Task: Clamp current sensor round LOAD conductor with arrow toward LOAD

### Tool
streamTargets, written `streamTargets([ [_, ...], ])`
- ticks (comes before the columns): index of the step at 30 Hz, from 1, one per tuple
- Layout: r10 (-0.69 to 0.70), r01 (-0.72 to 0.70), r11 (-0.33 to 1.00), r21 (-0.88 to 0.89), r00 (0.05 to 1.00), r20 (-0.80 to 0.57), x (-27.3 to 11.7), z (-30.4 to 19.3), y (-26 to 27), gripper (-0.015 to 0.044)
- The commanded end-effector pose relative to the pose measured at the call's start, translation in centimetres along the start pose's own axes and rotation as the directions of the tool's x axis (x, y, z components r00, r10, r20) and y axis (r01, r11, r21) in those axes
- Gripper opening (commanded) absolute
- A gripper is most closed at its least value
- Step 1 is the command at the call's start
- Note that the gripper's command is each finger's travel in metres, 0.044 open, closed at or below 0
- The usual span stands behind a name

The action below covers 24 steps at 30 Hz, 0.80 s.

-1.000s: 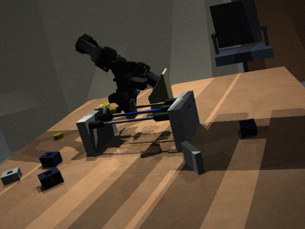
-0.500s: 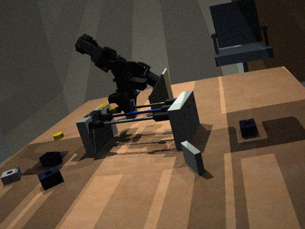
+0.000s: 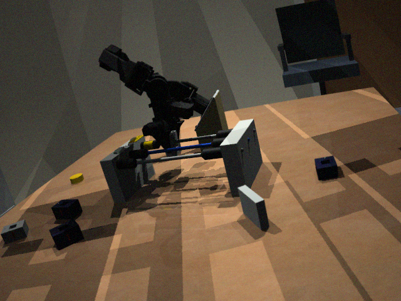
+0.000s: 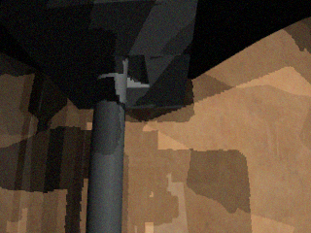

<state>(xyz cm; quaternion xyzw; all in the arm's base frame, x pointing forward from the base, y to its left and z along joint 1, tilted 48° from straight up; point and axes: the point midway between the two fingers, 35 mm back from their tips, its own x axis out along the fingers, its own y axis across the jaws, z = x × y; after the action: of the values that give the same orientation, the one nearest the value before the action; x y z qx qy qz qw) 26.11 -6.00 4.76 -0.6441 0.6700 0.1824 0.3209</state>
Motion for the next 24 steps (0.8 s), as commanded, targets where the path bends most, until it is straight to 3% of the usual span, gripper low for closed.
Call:
streamTargets([
  [1, 0.001, -0.001, 1.0, 0.002, 1.0, 0.0, -0.02, -0.02, 0.01, 0.0254],
  [21, 0.001, -0.001, 1.0, 0.002, 1.0, 0.0, -0.02, -0.02, 0.01, 0.0254],
  [24, 0.001, -0.001, 1.0, 0.002, 1.0, 0.0, -0.02, -0.02, 0.01, 0.0332],
])
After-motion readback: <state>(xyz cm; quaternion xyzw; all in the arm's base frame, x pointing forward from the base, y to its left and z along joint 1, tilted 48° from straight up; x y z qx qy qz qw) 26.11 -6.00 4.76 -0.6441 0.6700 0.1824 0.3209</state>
